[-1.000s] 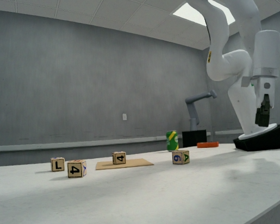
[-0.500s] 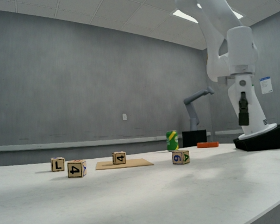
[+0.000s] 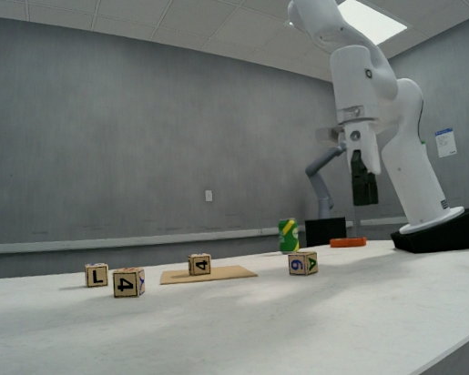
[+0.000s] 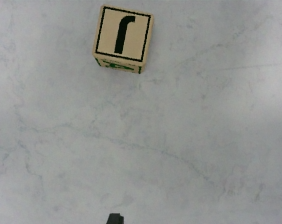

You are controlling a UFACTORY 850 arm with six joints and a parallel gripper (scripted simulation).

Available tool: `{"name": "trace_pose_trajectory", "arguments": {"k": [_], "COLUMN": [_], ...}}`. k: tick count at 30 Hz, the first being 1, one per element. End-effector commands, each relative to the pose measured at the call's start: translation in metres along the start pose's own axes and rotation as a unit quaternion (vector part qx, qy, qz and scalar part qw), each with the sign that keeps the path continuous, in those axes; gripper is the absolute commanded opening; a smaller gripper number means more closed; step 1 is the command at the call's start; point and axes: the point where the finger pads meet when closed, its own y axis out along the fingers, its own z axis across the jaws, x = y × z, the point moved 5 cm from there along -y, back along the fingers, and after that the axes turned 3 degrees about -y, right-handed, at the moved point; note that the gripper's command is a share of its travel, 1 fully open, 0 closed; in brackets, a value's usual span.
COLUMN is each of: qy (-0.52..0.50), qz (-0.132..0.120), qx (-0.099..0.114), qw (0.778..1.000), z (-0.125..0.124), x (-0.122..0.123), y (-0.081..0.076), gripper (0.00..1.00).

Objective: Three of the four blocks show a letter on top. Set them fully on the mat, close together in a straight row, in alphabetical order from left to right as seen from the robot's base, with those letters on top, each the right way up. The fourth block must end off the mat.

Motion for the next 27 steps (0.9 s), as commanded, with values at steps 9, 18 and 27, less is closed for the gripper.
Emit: {"name": "trace_pose_trajectory", "arguments": {"k": [9, 18, 27], "qy": [0.020, 0.020, 0.020], "qz": [-0.013, -0.013, -0.013], "qx": [-0.023, -0.023, -0.023], "qw": [0.999, 0.999, 0.999], "z": [-0.009, -0.009, -0.009], "x": [-0.063, -0.063, -0.063], "y": [-0.011, -0.011, -0.011], "gripper": [1.00, 1.00, 1.00]}}
